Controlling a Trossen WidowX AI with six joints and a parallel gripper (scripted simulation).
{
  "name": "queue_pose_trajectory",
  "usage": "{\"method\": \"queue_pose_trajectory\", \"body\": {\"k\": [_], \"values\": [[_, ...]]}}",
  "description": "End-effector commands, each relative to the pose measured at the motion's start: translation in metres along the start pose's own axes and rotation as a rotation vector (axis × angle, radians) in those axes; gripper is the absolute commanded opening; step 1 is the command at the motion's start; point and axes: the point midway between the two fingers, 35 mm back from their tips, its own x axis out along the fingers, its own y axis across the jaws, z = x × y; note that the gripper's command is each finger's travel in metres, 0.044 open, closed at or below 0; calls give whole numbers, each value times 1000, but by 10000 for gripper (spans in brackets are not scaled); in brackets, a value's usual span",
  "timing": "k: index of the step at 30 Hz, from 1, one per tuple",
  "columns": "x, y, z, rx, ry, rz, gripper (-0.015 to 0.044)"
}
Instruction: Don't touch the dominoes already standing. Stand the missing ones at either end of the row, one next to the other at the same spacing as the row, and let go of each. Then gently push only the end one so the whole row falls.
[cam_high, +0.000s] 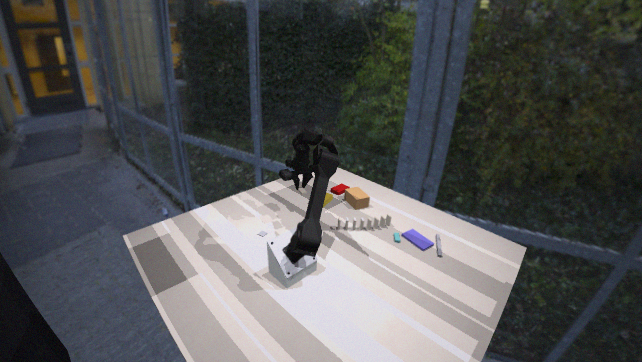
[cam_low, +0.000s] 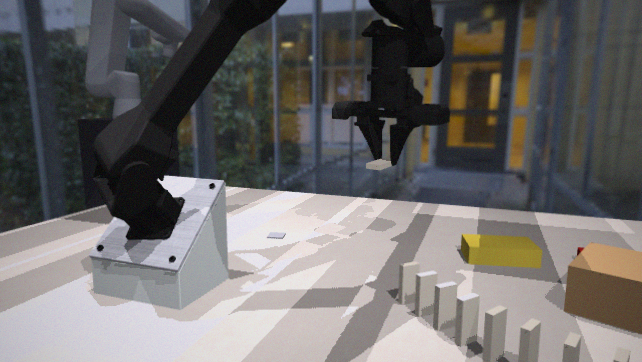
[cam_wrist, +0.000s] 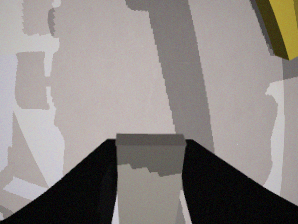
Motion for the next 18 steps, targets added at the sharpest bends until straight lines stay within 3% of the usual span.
{"method": "queue_pose_trajectory", "body": {"k": [1, 18], "values": [[8, 0, 3, 6, -50, 36, 107], [38, -1, 20, 39, -295, 148, 107]]}}
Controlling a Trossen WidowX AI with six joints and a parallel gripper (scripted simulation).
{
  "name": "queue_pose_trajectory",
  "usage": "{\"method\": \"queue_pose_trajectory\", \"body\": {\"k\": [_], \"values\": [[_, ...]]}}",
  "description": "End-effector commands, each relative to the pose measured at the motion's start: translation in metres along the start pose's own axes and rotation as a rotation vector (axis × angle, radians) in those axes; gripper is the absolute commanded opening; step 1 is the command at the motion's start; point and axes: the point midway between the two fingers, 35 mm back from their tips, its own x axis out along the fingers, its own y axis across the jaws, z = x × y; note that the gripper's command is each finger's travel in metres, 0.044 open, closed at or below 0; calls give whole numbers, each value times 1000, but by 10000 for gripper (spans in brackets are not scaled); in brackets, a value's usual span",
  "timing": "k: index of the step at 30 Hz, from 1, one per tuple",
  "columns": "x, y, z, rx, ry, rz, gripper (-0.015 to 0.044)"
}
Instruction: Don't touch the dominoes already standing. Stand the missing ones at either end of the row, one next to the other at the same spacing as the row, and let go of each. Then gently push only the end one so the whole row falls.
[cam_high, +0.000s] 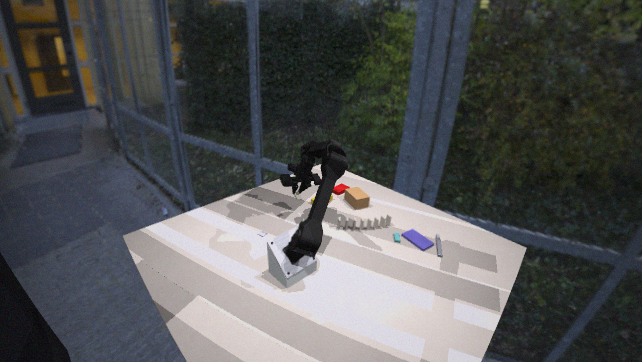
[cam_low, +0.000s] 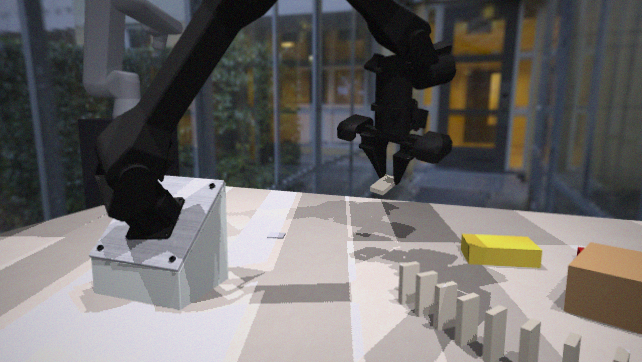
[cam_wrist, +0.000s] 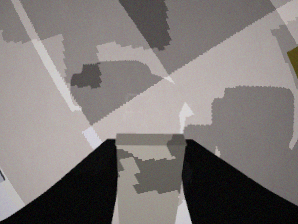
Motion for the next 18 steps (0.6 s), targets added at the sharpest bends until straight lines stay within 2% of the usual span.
{"method": "queue_pose_trajectory", "body": {"k": [1, 18], "values": [[2, -2, 2, 1, -71, 23, 107], [19, -7, 6, 5, -334, 85, 107]]}}
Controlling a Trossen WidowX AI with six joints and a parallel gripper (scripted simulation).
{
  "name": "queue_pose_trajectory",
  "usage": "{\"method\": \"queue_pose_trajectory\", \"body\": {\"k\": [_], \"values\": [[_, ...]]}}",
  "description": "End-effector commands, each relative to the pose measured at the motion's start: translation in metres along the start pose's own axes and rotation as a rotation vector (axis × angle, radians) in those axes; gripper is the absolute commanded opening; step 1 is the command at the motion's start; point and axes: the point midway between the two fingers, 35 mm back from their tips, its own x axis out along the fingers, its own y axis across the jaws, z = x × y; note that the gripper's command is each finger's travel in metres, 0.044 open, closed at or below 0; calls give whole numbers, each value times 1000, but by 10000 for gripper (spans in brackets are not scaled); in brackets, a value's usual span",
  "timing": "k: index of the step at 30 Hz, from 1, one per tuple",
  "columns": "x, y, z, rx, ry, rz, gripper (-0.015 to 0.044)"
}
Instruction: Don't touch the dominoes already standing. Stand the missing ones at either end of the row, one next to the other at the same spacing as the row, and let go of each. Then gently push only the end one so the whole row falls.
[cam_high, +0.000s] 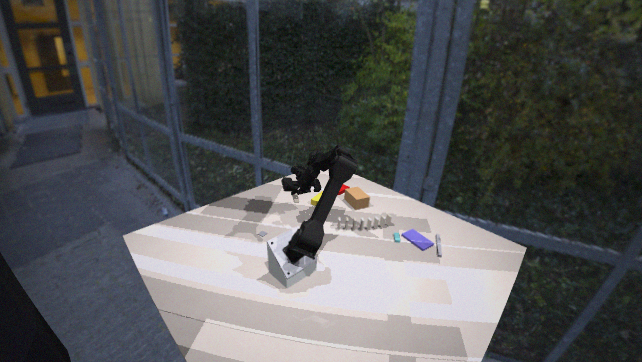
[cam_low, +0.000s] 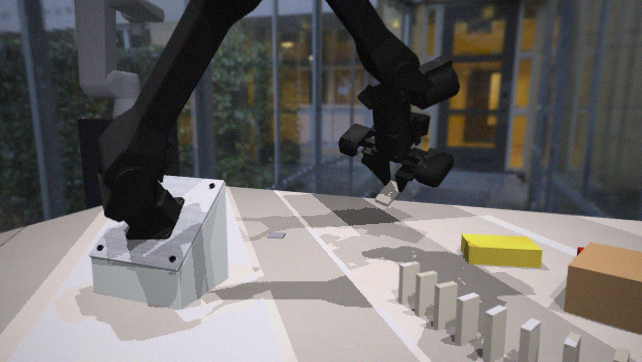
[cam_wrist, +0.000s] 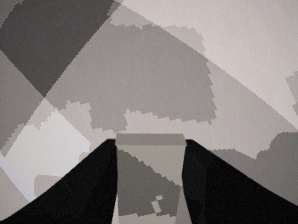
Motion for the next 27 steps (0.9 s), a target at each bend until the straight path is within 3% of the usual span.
{"method": "queue_pose_trajectory", "body": {"k": [1, 27], "values": [[-2, -2, 1, -8, -74, 10, 107], [-12, -6, -12, -71, -484, 7, 107]]}}
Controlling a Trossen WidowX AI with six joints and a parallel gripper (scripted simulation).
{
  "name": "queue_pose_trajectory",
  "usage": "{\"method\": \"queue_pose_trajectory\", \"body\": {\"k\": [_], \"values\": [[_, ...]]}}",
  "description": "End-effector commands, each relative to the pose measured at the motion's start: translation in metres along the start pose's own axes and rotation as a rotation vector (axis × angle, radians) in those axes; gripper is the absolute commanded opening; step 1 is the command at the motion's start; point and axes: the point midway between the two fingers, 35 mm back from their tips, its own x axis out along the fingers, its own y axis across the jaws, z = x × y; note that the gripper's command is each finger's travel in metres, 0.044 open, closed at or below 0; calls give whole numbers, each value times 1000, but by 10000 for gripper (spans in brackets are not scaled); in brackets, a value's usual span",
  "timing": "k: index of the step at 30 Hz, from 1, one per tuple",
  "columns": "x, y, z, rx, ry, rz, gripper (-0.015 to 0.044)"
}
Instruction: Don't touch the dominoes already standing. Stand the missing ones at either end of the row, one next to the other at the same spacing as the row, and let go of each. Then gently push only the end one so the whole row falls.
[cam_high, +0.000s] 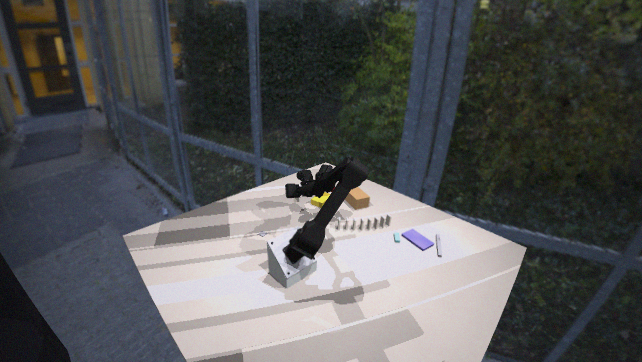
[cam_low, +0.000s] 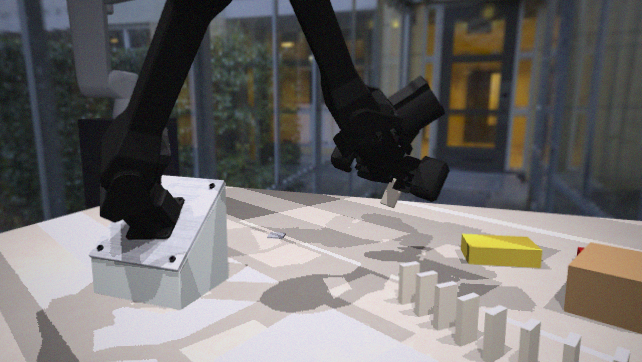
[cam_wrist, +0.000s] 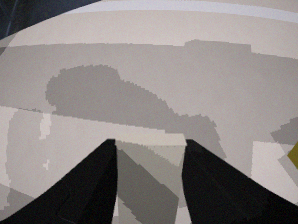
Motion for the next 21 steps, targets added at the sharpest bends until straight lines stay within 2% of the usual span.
{"method": "queue_pose_trajectory", "body": {"k": [1, 21], "values": [[-8, 0, 2, -24, -73, -8, 107], [-49, 9, -5, -141, -369, -76, 107]]}}
